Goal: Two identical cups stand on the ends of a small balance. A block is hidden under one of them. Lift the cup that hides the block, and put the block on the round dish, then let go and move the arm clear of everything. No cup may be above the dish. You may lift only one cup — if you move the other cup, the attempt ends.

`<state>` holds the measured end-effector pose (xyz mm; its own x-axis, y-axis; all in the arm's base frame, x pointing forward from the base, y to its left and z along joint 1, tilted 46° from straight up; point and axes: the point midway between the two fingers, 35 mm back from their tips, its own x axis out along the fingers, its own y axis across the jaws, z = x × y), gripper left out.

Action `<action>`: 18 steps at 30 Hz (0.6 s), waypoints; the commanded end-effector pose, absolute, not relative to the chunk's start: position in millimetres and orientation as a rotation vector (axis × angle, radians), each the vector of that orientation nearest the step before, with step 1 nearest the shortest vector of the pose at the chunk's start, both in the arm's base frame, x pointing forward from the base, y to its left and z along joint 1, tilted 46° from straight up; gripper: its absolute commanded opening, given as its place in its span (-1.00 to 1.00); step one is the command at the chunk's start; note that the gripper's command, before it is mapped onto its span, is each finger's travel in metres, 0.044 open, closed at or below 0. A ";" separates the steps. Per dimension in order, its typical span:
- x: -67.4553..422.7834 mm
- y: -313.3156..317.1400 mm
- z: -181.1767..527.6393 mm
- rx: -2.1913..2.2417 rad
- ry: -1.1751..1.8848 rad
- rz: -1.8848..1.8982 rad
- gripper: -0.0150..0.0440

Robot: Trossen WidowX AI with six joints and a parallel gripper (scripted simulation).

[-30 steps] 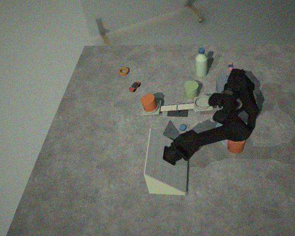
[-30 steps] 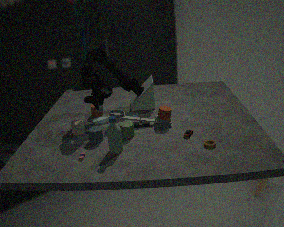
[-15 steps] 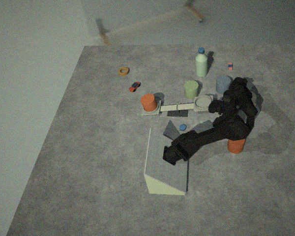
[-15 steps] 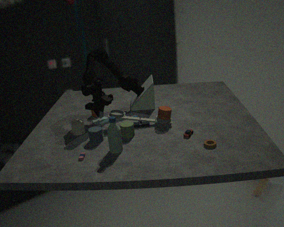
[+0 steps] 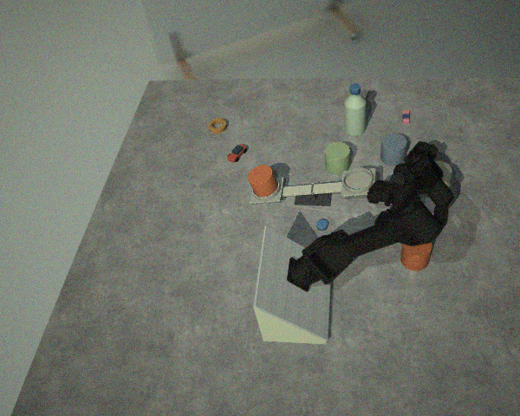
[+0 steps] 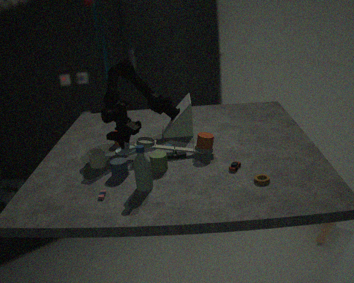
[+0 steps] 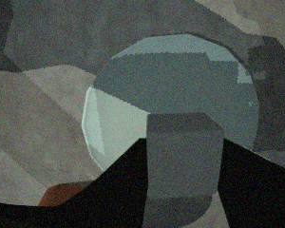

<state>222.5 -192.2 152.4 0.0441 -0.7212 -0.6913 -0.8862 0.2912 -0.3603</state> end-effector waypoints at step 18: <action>221.8 -156.6 185.2 -1.468 1.711 0.252 1.00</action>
